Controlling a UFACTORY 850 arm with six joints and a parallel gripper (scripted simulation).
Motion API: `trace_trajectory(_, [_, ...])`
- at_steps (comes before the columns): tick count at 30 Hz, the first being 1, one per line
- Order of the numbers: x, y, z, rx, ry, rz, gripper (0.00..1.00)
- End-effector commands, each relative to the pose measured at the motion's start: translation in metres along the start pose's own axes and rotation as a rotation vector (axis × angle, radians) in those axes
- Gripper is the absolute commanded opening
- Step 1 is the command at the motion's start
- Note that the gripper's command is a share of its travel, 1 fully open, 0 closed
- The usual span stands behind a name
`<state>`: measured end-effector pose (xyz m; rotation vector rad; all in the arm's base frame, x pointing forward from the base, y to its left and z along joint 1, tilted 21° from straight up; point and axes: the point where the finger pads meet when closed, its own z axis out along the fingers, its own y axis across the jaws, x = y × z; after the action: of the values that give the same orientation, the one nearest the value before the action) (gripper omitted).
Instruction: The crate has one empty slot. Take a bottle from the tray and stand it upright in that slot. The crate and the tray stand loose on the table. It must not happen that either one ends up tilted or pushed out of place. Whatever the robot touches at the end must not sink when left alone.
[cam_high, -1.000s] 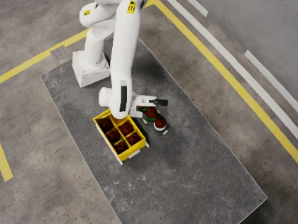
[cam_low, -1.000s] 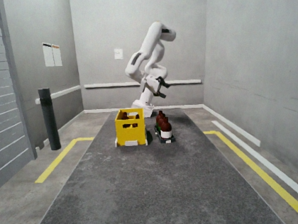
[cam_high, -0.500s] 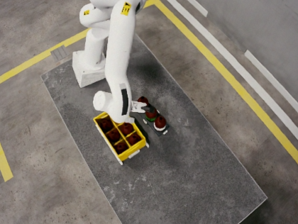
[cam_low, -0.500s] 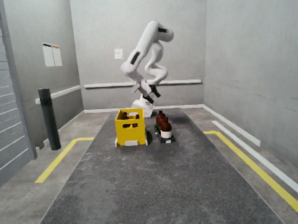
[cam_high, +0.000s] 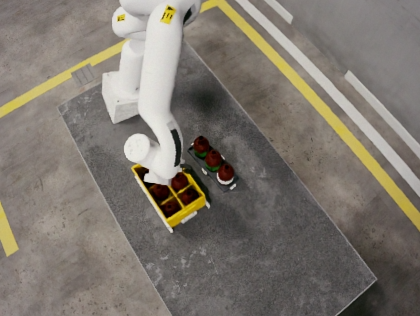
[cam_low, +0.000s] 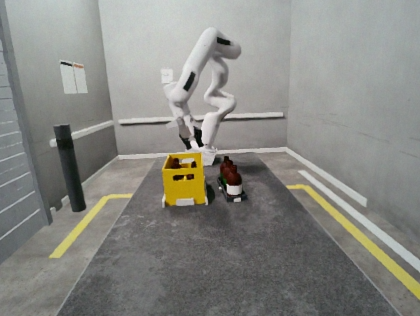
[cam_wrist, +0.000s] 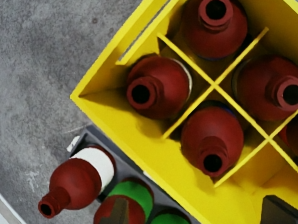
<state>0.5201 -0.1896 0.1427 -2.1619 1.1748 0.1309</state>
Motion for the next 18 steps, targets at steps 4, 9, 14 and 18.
trace_trajectory(4, [0.044, 0.044, -0.016, -0.18, 0.106, -0.028, 1.0])
trace_trajectory(9, [0.07, 0.065, -0.03, -0.257, 0.175, -0.052, 1.0])
trace_trajectory(14, [0.072, 0.066, -0.031, -0.261, 0.179, -0.053, 1.0])
trace_trajectory(18, [0.072, 0.066, -0.031, -0.261, 0.179, -0.053, 1.0])
